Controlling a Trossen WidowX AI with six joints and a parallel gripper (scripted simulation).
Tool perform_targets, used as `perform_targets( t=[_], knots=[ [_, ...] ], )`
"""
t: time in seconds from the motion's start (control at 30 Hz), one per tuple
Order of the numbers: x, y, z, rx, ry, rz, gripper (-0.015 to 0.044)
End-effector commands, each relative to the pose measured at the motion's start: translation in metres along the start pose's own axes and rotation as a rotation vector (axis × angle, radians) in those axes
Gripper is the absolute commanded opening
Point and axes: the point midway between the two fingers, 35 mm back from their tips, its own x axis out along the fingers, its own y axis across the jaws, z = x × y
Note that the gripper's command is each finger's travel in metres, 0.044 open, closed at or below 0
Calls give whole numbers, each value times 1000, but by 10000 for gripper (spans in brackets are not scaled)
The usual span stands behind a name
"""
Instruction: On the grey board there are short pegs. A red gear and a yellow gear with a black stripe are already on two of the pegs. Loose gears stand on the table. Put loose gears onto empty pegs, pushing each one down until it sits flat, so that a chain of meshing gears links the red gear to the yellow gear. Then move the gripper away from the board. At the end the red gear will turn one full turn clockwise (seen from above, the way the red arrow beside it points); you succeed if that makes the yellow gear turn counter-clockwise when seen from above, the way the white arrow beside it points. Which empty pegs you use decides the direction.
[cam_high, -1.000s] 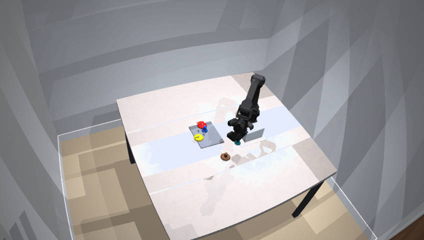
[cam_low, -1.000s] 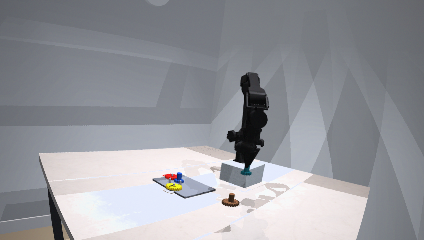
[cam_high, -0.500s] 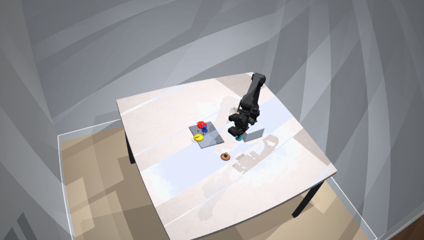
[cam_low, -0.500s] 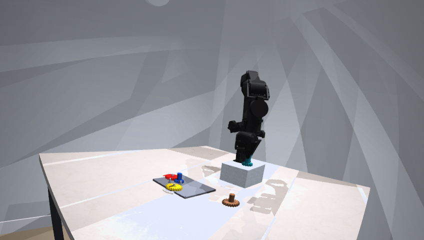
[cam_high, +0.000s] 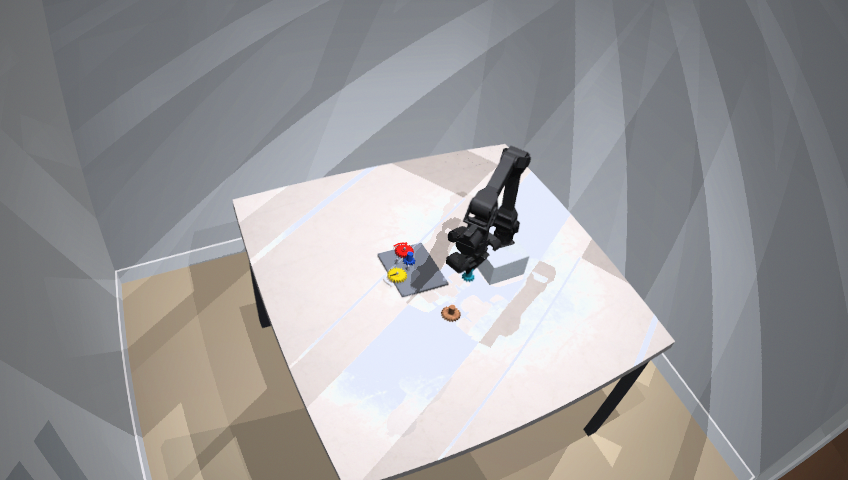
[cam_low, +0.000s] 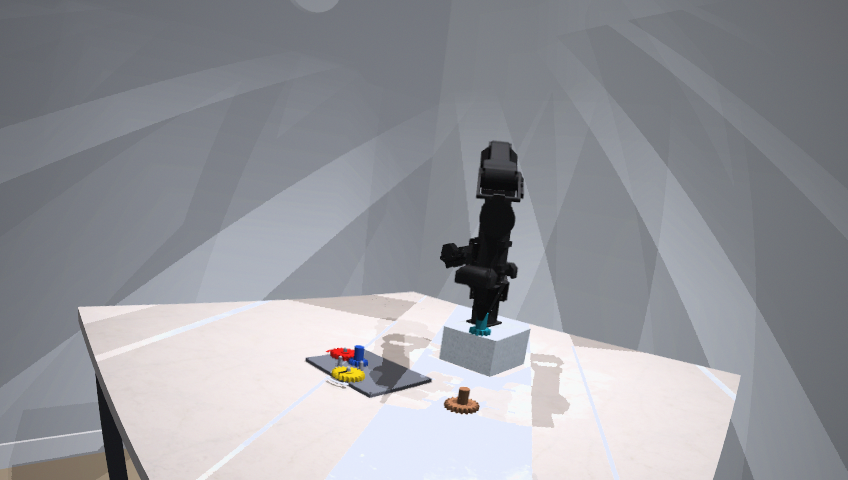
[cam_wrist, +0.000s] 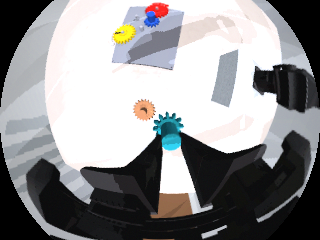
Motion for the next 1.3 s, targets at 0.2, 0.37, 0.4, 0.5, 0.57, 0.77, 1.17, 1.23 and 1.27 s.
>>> perform_targets(
  t=[0.2, 0.37, 0.4, 0.5, 0.57, 0.77, 1.17, 1.23, 1.27],
  knots=[
    [7, 12, 20, -4, 0, 3, 0],
    [10, 17, 30, -4, -1, 5, 0],
    [11, 18, 32, -5, -2, 5, 0],
    [13, 21, 38, -5, -3, 7, 0],
    [14, 22, 42, -5, -3, 8, 0],
    [18, 27, 54, -6, -5, 9, 0],
    [27, 35, 80, -5, -7, 8, 0],
    [29, 36, 84, -5, -7, 8, 0],
    [29, 37, 87, -5, -7, 8, 0]
  ],
)
